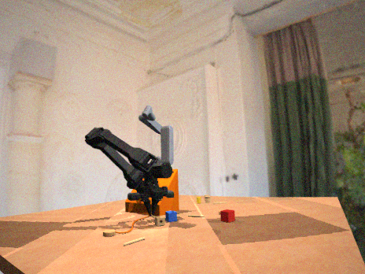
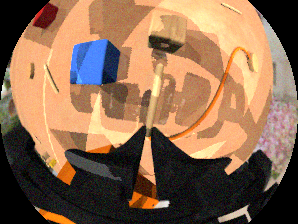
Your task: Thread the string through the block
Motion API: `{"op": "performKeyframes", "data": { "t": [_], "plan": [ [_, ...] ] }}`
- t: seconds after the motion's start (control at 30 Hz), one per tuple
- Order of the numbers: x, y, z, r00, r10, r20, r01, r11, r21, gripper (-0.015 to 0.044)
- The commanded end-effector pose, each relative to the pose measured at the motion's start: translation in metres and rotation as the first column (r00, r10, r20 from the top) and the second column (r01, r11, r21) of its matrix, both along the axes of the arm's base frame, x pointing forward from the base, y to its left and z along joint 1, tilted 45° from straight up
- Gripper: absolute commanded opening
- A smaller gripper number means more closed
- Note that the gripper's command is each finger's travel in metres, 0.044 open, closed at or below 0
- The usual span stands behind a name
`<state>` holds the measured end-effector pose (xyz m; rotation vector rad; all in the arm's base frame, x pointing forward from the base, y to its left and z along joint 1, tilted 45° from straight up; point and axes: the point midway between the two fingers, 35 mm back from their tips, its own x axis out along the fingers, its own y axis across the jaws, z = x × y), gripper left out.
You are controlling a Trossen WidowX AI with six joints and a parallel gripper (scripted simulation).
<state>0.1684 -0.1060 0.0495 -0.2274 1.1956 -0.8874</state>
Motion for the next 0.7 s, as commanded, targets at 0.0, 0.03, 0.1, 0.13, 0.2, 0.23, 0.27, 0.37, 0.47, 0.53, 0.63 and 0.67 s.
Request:
{"op": "performKeyframes", "data": {
  "t": [0.0, 0.03, 0.1, 0.13, 0.2, 0.23, 0.27, 0.37, 0.47, 0.53, 0.63, 0.67],
  "plan": [
    [0.006, -0.001, 0.003, 1.000, 0.004, 0.004, -0.004, 1.000, 0.001, 0.0000],
    [0.007, -0.002, 0.003, 1.000, 0.004, 0.004, -0.004, 1.000, 0.001, 0.0000],
    [0.010, -0.003, 0.004, 1.000, 0.004, 0.005, -0.004, 1.000, 0.001, 0.0000],
    [0.011, -0.003, 0.005, 1.000, 0.004, 0.005, -0.004, 1.000, 0.001, 0.0000],
    [0.013, -0.004, 0.006, 1.000, 0.004, 0.005, -0.004, 1.000, 0.001, 0.0000],
    [0.014, -0.004, 0.006, 1.000, 0.004, 0.005, -0.004, 1.000, 0.001, 0.0000],
    [0.016, -0.005, 0.007, 1.000, 0.004, 0.005, -0.004, 1.000, 0.001, 0.0000],
    [0.018, -0.005, 0.008, 1.000, 0.004, 0.005, -0.004, 1.000, 0.000, 0.0000],
    [0.019, -0.005, 0.008, 1.000, 0.004, 0.005, -0.004, 1.000, 0.000, 0.0000],
    [0.019, -0.005, 0.008, 1.000, 0.004, 0.006, -0.004, 1.000, 0.000, 0.0000],
    [0.019, -0.005, 0.008, 1.000, 0.005, 0.006, -0.005, 1.000, 0.000, 0.0000],
    [0.019, -0.005, 0.008, 1.000, 0.005, 0.006, -0.005, 1.000, 0.000, 0.0000]
  ]
}}
